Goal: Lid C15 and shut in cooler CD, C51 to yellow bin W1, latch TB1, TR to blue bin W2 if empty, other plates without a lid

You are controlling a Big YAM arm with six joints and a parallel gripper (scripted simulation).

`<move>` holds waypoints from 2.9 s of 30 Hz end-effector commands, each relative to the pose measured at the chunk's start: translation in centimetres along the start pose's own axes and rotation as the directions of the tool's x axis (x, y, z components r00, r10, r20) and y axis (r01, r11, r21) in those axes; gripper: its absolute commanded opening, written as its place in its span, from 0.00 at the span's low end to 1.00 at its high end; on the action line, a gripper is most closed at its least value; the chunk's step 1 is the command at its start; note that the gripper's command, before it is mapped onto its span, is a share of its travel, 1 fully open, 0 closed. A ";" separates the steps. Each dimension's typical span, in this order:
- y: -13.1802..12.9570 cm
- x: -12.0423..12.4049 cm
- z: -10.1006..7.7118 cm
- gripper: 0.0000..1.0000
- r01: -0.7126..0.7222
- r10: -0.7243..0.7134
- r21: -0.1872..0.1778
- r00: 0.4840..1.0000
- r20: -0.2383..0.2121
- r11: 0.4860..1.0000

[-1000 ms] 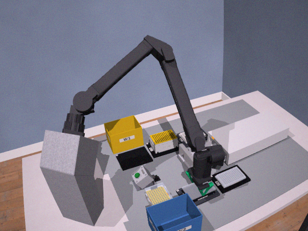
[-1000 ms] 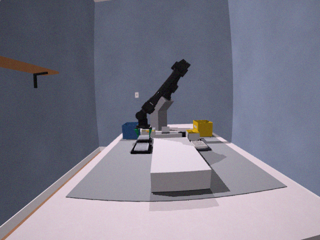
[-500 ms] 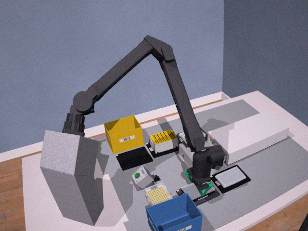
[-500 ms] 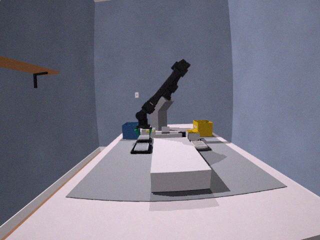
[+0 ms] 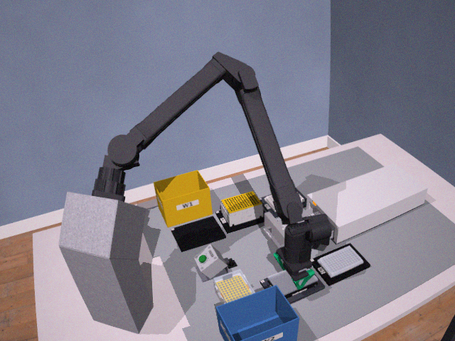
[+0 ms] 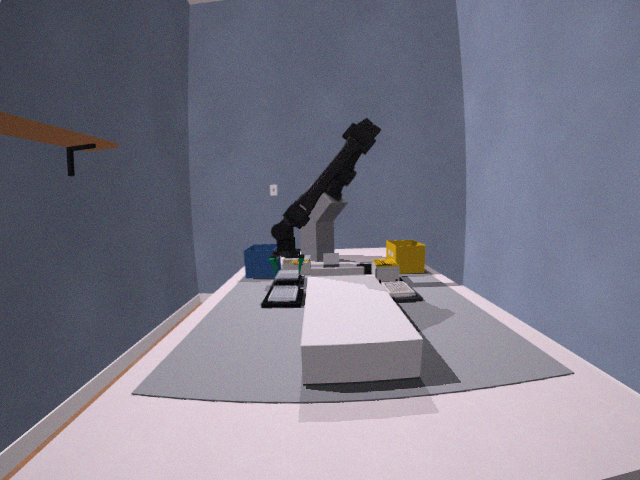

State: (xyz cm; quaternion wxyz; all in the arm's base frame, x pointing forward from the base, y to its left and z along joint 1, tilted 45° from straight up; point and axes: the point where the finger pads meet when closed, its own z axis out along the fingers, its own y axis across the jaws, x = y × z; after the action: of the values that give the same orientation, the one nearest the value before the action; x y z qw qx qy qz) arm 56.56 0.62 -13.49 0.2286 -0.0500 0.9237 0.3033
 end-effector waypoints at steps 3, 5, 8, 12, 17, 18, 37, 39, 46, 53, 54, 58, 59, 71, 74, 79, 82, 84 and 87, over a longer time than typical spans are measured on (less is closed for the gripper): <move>0.4 0.0 0.9 0.00 0.010 -0.010 -0.004 1.000 -0.002 1.000; 0.4 0.0 0.9 0.00 0.011 -0.011 -0.004 1.000 -0.002 1.000; 0.4 -0.1 0.9 0.00 0.011 -0.011 -0.004 1.000 -0.001 1.000; 0.4 -0.1 0.9 0.00 0.011 -0.011 -0.004 1.000 -0.001 1.000; 0.4 -0.5 1.1 0.00 0.014 -0.014 -0.003 1.000 0.004 1.000; 0.4 -0.5 1.1 0.00 0.014 -0.014 -0.003 1.000 0.004 1.000; 0.3 -0.5 1.6 0.00 0.016 -0.016 -0.003 1.000 0.004 1.000; 0.3 -0.5 1.6 0.00 0.016 -0.016 -0.003 1.000 0.004 1.000; 0.3 -0.5 1.6 0.00 0.017 -0.017 -0.003 1.000 0.004 1.000; 0.3 -0.5 1.6 0.00 0.015 -0.015 -0.003 1.000 0.002 1.000; 0.3 -0.5 1.6 0.00 0.015 -0.015 -0.003 1.000 0.002 1.000; 0.3 -0.3 1.6 0.00 0.015 -0.015 -0.004 1.000 0.000 1.000; 0.3 -0.3 1.6 0.00 0.015 -0.015 -0.004 1.000 0.000 1.000; 0.3 0.0 1.6 0.00 0.014 -0.014 -0.004 1.000 -0.002 1.000; 0.3 0.1 1.6 0.00 0.014 -0.014 -0.004 1.000 -0.003 1.000; 0.3 0.2 1.6 0.00 0.012 -0.012 -0.004 1.000 -0.004 1.000; 0.3 0.2 1.6 0.00 0.012 -0.012 -0.005 1.000 -0.005 1.000; 0.3 0.3 1.6 0.00 0.012 -0.012 -0.005 1.000 -0.005 1.000; 0.3 0.4 1.6 0.00 0.011 -0.011 -0.005 1.000 -0.006 1.000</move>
State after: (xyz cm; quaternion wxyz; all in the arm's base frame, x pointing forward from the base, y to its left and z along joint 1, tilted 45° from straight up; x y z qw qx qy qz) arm 56.98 1.00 -13.86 0.2292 -0.0505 0.9236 0.3032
